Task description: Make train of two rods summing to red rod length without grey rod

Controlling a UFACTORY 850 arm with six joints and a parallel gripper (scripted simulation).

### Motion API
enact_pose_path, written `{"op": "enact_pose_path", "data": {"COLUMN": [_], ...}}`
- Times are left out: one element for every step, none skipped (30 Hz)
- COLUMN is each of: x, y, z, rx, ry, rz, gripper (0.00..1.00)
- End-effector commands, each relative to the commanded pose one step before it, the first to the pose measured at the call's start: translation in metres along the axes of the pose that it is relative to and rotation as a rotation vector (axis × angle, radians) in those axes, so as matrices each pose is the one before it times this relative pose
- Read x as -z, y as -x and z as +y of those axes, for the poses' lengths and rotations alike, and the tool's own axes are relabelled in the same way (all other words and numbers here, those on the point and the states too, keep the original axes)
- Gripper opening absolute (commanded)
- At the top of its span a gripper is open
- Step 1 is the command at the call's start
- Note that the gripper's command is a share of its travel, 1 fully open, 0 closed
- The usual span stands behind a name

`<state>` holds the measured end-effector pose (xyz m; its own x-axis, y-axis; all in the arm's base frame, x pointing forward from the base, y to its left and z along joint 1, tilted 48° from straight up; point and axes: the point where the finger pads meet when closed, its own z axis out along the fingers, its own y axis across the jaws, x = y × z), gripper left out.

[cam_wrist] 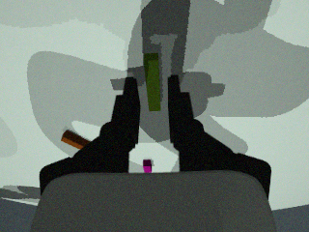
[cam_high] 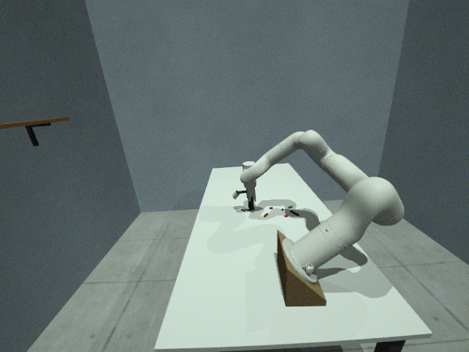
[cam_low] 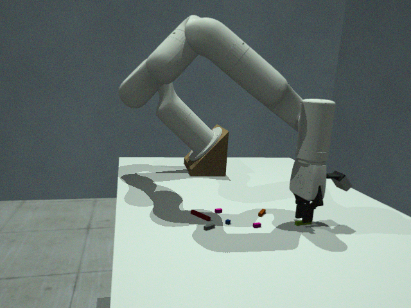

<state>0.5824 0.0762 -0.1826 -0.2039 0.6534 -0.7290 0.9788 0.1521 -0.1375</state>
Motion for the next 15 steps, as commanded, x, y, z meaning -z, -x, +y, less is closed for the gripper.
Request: {"op": "enact_pose_path", "data": {"x": [-0.00014,-0.00079,-0.00083,-0.00086,-0.00088,-0.00088,-0.00086,-0.00083,-0.00079,-0.00073,-0.00066,-0.00058,-0.0005,-0.00041,-0.00032], "y": [0.0,0.0,0.0,0.0,0.0,0.0,0.0,0.0,0.0,0.0,0.0,0.0,0.0,0.0,0.0], "z": [0.00084,0.0,0.0,0.0,0.0,0.0,0.0,0.0,0.0,0.0,0.0,0.0,0.0,0.0,0.0], "rx": [-0.00067,0.0,0.0,0.0,0.0,0.0,0.0,0.0,0.0,0.0,0.0,0.0,0.0,0.0,0.0], "ry": [0.00177,0.0,0.0,0.0,0.0,0.0,0.0,0.0,0.0,0.0,0.0,0.0,0.0,0.0,0.0], "rz": [0.00051,0.0,0.0,0.0,0.0,0.0,0.0,0.0,0.0,0.0,0.0,0.0,0.0,0.0,0.0], "gripper": [0.24,0.24,0.24,0.24,0.24,0.24,0.24,0.24,0.24,0.24,0.24,0.24,0.24,0.24,0.24]}}
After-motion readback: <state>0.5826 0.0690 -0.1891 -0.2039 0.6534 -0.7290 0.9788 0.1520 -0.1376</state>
